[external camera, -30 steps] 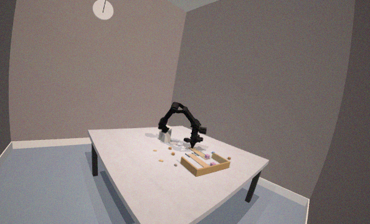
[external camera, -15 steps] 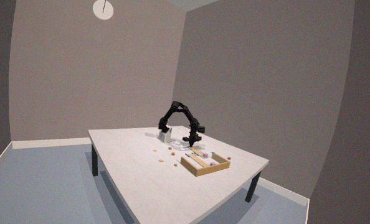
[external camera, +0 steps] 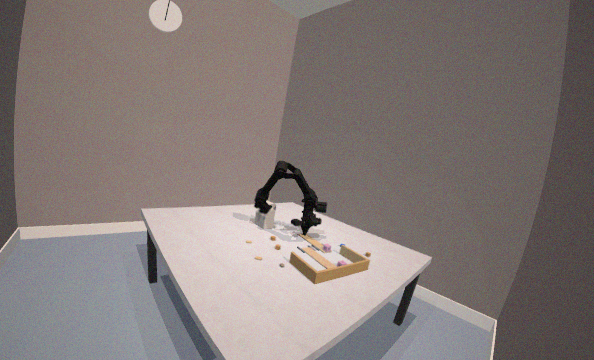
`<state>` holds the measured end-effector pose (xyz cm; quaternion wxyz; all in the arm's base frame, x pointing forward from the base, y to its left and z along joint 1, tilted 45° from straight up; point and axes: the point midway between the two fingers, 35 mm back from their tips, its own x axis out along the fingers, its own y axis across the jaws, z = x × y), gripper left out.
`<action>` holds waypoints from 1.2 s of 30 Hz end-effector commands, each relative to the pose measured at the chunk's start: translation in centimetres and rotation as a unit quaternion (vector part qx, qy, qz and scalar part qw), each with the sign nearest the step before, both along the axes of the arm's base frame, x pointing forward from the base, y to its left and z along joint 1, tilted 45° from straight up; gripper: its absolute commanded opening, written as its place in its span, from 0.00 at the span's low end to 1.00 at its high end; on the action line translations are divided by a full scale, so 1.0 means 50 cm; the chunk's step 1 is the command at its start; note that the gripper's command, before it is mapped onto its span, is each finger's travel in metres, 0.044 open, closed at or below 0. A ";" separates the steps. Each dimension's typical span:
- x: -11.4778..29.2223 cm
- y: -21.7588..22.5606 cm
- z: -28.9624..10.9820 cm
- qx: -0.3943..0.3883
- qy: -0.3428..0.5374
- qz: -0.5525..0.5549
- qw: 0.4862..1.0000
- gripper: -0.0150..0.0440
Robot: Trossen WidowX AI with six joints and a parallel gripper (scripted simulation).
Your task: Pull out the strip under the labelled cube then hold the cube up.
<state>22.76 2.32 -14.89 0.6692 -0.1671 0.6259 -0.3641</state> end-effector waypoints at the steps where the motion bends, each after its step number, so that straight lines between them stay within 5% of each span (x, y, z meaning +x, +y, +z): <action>1: -0.024 -0.005 -0.004 -0.001 0.010 -0.006 1.000 0.25; 13: 0.000 0.060 0.057 0.000 0.010 -0.006 1.000 0.25; 30: 0.122 0.026 0.085 0.002 0.037 0.023 0.999 1.00; 36: 0.160 0.017 0.095 0.002 0.037 0.023 0.999 1.00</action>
